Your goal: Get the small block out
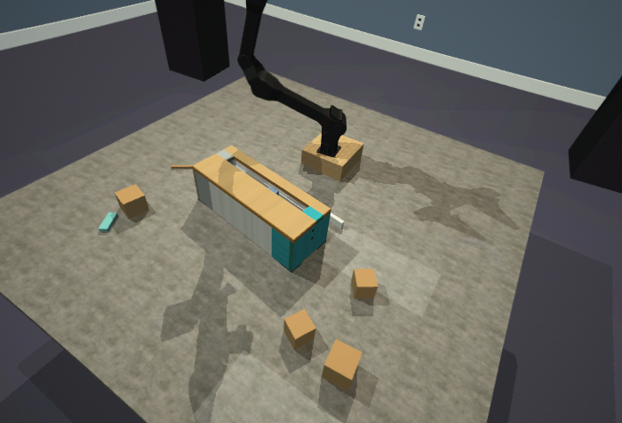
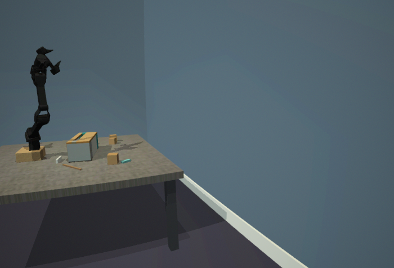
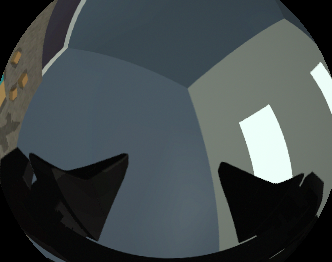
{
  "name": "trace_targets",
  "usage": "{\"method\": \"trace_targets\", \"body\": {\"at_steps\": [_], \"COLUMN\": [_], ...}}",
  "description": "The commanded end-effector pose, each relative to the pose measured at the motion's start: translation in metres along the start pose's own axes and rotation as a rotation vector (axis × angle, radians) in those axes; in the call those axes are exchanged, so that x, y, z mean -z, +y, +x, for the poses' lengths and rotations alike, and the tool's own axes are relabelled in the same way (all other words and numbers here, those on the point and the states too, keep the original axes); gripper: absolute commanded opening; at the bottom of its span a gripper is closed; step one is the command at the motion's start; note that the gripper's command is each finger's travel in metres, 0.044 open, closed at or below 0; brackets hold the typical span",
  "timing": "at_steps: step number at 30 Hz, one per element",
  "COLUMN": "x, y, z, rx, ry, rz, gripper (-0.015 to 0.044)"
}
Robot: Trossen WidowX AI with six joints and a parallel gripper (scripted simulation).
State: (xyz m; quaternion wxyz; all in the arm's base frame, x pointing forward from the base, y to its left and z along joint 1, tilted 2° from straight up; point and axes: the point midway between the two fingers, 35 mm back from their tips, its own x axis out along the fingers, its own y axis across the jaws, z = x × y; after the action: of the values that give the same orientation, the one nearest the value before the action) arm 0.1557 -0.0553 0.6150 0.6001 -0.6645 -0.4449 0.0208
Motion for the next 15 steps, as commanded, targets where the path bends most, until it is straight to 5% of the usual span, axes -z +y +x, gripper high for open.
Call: {"method": "trace_targets", "body": {"at_steps": [1, 8, 15], "x": [-0.003, -0.089, -0.157], "y": [-0.001, -0.018, 0.020], "z": [0.000, 0.014, 0.048], "rx": [-0.001, -0.063, -0.240], "ry": [0.000, -0.003, 0.028], "rz": [0.007, 0.159, 0.353], "gripper": [0.0400, 0.0400, 0.0400]}}
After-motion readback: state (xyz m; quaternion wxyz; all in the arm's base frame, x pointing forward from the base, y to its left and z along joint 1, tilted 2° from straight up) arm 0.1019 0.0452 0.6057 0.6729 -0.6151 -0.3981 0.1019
